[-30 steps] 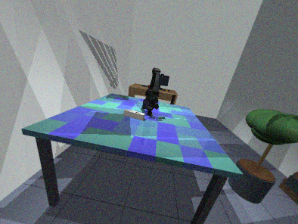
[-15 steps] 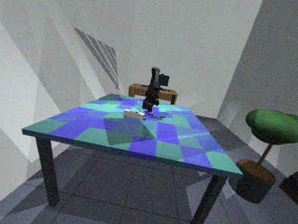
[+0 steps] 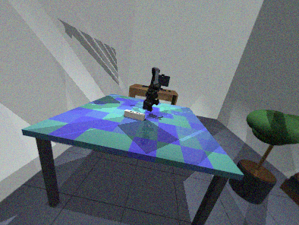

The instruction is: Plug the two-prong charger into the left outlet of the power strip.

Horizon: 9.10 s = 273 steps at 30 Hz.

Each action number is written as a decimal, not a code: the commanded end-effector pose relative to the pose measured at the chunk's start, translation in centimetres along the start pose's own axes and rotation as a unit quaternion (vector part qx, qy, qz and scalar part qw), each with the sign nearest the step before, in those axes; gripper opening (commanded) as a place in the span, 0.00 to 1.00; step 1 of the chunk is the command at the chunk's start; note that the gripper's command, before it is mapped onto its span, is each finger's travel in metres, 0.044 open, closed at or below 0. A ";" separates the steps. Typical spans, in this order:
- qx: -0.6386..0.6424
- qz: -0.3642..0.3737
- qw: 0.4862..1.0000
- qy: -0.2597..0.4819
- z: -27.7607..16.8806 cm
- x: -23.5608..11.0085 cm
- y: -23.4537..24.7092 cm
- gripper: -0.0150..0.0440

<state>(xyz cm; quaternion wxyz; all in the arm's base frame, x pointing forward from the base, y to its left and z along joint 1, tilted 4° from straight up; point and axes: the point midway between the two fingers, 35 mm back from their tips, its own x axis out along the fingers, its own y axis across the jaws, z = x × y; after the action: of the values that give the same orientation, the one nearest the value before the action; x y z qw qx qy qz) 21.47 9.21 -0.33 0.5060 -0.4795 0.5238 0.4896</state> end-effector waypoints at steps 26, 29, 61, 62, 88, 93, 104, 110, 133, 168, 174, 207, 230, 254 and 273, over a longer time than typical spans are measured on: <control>0.275 0.015 0.961 -0.005 -2.1 1.6 -2.1 0.25; 0.303 0.017 0.953 -0.005 -2.4 1.8 -2.3 0.25; 0.579 0.037 0.814 -0.001 -5.4 3.8 -3.9 0.25; 0.587 0.037 0.809 -0.001 -5.5 3.9 -3.9 0.25; 0.659 0.043 0.751 0.001 -6.4 4.4 -6.0 0.25; 0.662 0.043 0.748 0.001 -6.4 4.4 -6.5 0.25; 0.670 0.043 0.741 0.001 -6.4 4.5 -7.8 0.25; 0.674 0.043 0.737 0.001 -6.5 4.5 -8.4 0.25; 0.681 0.043 0.731 0.001 -6.3 4.5 -9.4 0.25; 0.681 0.043 0.731 0.001 -6.3 4.5 -9.7 0.25; 0.681 0.043 0.731 0.001 -6.3 4.5 -9.7 0.25; 0.681 0.043 0.731 0.001 -6.3 4.5 -9.9 0.25; 0.681 0.043 0.731 0.001 -6.3 4.4 -10.1 0.25; 0.681 0.043 0.731 0.001 -6.2 4.4 -10.3 0.25; 0.680 0.043 0.732 0.001 -6.3 4.5 -10.4 0.25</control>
<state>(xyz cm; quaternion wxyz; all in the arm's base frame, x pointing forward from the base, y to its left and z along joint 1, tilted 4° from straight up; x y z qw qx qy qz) 31.09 2.27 -5.11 0.6738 0.0129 0.7384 0.0236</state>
